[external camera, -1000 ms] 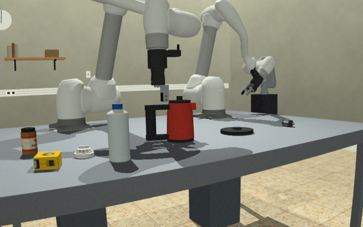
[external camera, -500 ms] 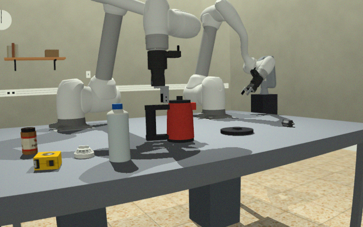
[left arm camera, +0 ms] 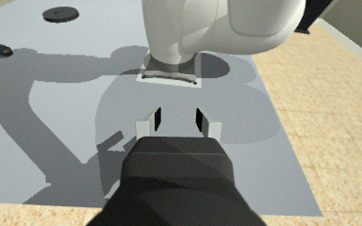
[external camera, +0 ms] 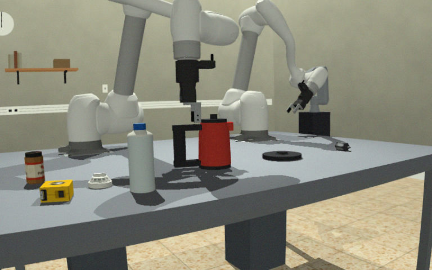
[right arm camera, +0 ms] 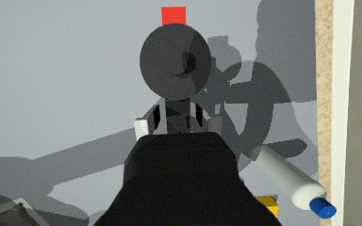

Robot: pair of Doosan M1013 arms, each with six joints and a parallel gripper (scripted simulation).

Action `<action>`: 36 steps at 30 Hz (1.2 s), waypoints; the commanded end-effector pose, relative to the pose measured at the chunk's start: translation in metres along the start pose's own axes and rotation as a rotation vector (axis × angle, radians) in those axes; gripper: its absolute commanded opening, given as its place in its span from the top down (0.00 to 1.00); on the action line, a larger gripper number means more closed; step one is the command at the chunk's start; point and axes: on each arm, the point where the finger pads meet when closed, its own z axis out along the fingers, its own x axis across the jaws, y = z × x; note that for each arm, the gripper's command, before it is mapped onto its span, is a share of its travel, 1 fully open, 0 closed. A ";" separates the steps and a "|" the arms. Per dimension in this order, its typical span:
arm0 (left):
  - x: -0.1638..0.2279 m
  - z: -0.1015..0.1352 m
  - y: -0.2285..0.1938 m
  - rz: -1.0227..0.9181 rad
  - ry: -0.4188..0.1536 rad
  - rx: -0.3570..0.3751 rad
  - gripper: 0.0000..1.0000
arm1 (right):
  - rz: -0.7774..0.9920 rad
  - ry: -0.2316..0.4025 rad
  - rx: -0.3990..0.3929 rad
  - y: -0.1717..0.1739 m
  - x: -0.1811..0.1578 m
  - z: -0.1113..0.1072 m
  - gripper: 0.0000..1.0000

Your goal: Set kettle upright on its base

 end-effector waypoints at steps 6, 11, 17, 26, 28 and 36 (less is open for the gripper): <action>0.000 0.000 0.000 0.000 0.000 -0.001 0.00 | 0.000 0.001 0.001 0.000 0.000 -0.001 0.00; 0.000 0.000 0.000 0.000 0.000 -0.001 0.00 | 0.000 0.001 0.001 0.000 0.000 -0.001 0.00; 0.000 0.000 0.000 0.000 0.000 -0.001 0.00 | 0.000 0.001 0.001 0.000 0.000 0.001 0.00; 0.000 0.000 0.000 0.000 0.000 -0.001 0.00 | 0.000 0.001 0.001 0.000 0.000 0.018 0.00; 0.000 0.000 0.000 0.000 0.000 -0.001 0.00 | 0.000 0.001 0.001 0.000 0.000 0.023 0.00; 0.000 0.000 0.000 0.000 0.000 -0.001 0.00 | 0.000 0.001 0.001 0.000 0.000 0.032 0.00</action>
